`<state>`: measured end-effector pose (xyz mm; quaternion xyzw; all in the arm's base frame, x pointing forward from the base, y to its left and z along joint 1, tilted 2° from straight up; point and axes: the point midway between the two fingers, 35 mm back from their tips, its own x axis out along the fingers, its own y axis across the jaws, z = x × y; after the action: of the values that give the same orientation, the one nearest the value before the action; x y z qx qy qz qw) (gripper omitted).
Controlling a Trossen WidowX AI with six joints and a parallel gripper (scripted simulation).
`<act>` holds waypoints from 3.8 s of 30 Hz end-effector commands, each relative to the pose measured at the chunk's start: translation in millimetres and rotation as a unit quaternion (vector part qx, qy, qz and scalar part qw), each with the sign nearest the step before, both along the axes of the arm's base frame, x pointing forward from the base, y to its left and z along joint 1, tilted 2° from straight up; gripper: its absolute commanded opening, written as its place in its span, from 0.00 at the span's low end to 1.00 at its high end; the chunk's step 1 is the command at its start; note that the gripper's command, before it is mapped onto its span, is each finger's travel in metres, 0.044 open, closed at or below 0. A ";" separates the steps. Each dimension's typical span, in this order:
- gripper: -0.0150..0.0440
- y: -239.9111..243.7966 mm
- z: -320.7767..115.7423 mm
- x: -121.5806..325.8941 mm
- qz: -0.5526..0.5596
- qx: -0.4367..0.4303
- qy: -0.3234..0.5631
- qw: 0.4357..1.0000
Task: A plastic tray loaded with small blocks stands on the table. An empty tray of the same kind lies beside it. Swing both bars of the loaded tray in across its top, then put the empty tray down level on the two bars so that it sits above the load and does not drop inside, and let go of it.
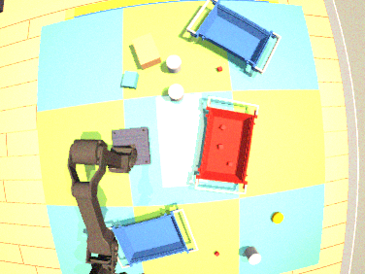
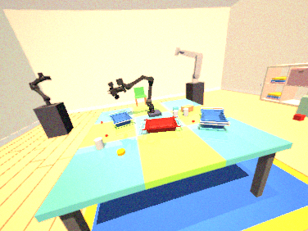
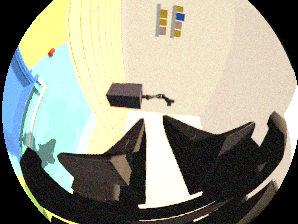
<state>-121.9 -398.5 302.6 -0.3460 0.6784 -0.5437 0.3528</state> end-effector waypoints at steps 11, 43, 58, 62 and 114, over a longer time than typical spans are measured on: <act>0.40 -28.3 -86.6 221.9 0.202 0.186 -0.228 0.934; 0.40 215.3 -190.8 445.3 0.043 0.572 -0.328 0.751; 0.40 212.9 -244.2 446.8 0.043 0.572 -0.328 0.751; 0.40 212.9 -250.2 446.4 0.043 0.572 -0.328 0.751; 0.40 282.7 -192.2 467.7 0.043 0.574 -0.329 0.748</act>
<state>345.6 -114.6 100.5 0.0965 0.6907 -0.1144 0.7075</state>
